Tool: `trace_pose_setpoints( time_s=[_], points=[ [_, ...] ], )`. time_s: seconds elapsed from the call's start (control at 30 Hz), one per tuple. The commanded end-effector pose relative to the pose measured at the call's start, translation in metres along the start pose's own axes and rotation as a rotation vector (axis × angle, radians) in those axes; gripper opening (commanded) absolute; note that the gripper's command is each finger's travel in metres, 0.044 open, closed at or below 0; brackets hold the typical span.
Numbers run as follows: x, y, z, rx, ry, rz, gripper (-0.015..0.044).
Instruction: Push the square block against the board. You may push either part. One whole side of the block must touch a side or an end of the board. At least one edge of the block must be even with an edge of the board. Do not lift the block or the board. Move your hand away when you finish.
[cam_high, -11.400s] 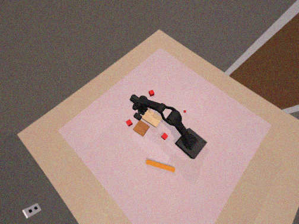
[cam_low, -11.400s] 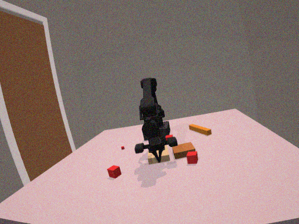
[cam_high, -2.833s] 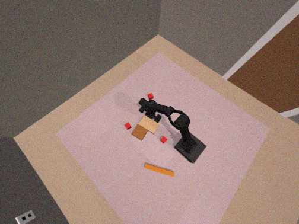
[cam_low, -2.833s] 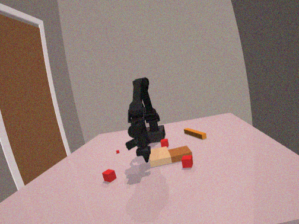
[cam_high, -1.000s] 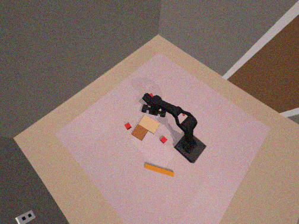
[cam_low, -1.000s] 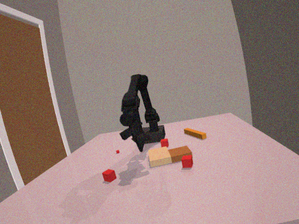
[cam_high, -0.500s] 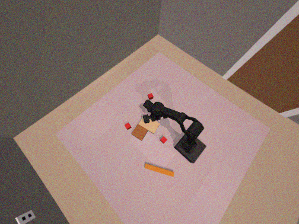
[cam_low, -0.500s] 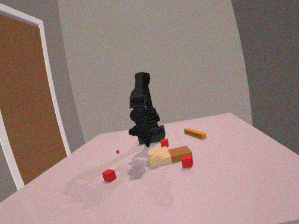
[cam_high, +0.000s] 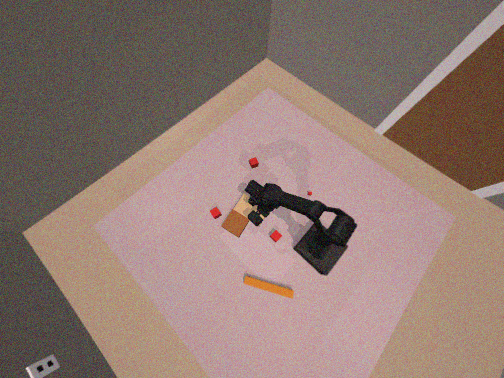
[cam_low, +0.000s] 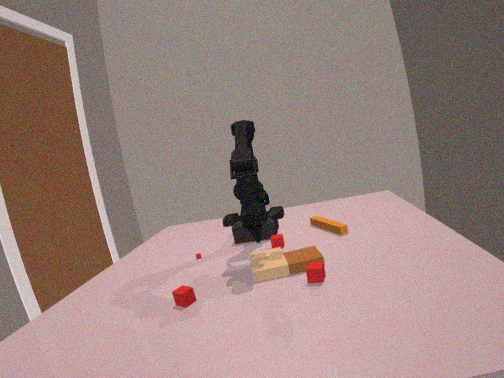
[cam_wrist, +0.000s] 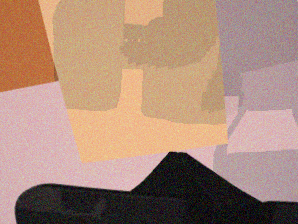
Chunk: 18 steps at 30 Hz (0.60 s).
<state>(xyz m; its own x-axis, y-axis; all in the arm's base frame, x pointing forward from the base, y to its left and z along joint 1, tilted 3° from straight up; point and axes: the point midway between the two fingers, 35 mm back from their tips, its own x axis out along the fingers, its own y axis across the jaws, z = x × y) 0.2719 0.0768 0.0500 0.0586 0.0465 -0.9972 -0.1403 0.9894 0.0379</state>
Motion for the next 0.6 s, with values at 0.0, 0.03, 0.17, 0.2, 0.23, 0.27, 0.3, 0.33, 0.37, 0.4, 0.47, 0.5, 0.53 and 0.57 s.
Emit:
trace_pose_setpoints(
  time_s=[0.0,0.03,0.17,0.2,0.23,0.27,0.3,0.33,0.37,0.4,0.47,0.5,0.53,0.57],
  points=[
    [0.001,0.004,-0.015,-0.159,-0.002,-0.003,0.0],
    [0.002,0.005,-0.019,-0.193,-0.001,-0.003,0.0],
    [0.004,0.008,-0.032,-0.331,0.0,-0.002,0.0],
    [0.004,0.009,-0.035,-0.365,0.001,-0.002,0.0],
    [0.005,0.01,-0.038,-0.4,0.001,-0.002,0.0],
    [0.005,0.01,-0.041,-0.428,0.002,-0.002,0.0],
    [0.006,0.011,-0.043,-0.445,0.002,-0.001,0.0],
    [0.006,0.011,-0.043,-0.45,0.002,-0.001,0.0],
    [0.006,0.011,-0.043,-0.45,0.002,-0.001,0.0],
    [0.006,0.011,-0.043,-0.45,0.002,-0.001,0.0],
    [0.006,0.011,-0.043,-0.45,0.002,-0.001,0.0],
    [0.006,0.011,-0.043,-0.45,0.002,-0.001,0.0],
    [0.009,0.011,-0.043,-0.45,0.002,-0.001,0.0],
    [0.018,0.011,-0.042,-0.45,0.002,-0.001,0.0]
  ],
)
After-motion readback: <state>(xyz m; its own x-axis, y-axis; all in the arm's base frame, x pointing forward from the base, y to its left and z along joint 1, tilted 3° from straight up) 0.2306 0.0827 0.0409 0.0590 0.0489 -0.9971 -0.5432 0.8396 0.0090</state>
